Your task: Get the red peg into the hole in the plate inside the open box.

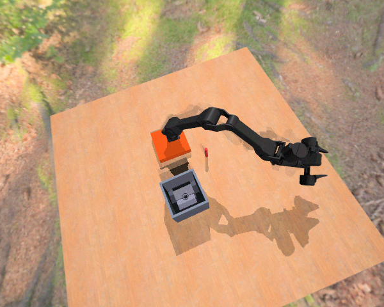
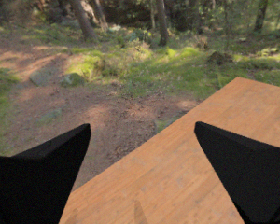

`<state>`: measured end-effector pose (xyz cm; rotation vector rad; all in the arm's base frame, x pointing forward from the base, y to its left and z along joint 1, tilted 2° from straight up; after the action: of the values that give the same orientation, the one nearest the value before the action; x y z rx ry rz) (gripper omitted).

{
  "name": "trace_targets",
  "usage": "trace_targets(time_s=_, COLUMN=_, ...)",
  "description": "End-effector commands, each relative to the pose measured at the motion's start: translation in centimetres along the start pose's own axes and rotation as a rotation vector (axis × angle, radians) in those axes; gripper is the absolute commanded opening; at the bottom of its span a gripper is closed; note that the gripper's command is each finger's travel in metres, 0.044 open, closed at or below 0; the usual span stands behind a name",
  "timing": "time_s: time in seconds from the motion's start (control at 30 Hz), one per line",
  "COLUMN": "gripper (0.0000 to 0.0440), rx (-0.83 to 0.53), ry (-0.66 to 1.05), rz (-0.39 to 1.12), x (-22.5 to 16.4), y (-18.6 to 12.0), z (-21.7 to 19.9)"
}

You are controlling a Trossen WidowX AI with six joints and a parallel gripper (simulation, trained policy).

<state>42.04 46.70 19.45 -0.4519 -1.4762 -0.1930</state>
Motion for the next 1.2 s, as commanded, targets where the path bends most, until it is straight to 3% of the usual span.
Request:
trace_targets(time_s=0.0, gripper=0.044, rx=-0.067, ry=0.098, rz=0.068, x=0.3, y=-2.1, z=-2.2)
trace_targets(time_s=0.57, gripper=0.044, rx=-0.327, ry=0.531, rz=0.373, x=0.3, y=-14.4, z=-7.3)
trace_targets(time_s=1.17, gripper=0.044, rx=-0.549, ry=0.978, rz=0.656, x=-1.4, y=-28.5, z=-2.0)
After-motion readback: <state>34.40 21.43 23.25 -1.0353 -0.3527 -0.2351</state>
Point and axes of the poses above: the point midway between the two fingers, 35 mm back from their tips, its own y axis out along the fingers, its own z axis across the jaws, x = y × z, the point moved 3 cm from there along -y, back along the fingers, and after that the axes turned 15 degrees about -y, right-handed, at the moved point
